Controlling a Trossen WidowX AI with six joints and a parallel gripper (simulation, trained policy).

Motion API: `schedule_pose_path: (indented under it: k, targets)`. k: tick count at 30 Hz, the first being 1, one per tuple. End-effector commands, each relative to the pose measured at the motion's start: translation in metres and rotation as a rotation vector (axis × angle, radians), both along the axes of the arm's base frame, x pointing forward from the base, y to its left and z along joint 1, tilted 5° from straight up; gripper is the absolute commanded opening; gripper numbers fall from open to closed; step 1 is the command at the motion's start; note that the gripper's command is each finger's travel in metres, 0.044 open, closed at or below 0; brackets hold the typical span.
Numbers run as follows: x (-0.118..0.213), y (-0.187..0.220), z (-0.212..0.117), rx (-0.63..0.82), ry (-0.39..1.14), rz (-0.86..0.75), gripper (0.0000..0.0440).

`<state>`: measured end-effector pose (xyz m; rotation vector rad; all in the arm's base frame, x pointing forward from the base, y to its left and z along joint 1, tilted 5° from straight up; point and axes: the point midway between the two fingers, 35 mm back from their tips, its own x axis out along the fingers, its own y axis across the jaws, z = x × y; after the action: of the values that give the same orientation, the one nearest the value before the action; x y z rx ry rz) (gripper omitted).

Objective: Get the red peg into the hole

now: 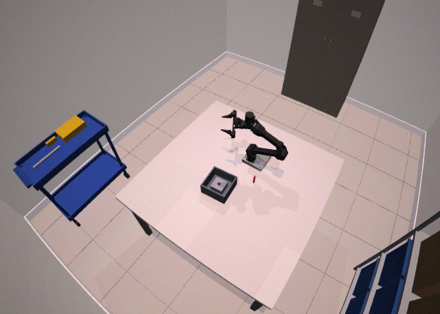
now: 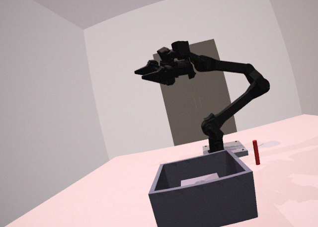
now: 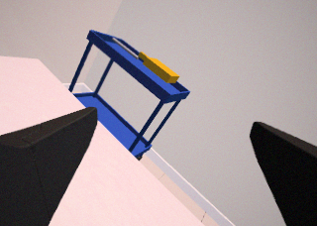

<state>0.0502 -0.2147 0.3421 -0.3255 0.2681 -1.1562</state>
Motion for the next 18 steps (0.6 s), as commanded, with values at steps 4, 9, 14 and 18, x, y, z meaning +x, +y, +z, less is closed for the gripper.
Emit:
schedule_pose_path:
  k: [4, 9, 14, 18]
  targets:
    - [0.022, -0.009, -0.027, 0.209, -0.091, 0.044, 0.044]
    - [0.043, -0.009, -0.048, 0.367, -0.13, 0.075, 0.044]
    - [0.065, -0.002, -0.07, 0.53, -0.144, 0.1, 0.044]
    - [0.084, 0.008, -0.087, 0.658, -0.137, 0.116, 0.044]
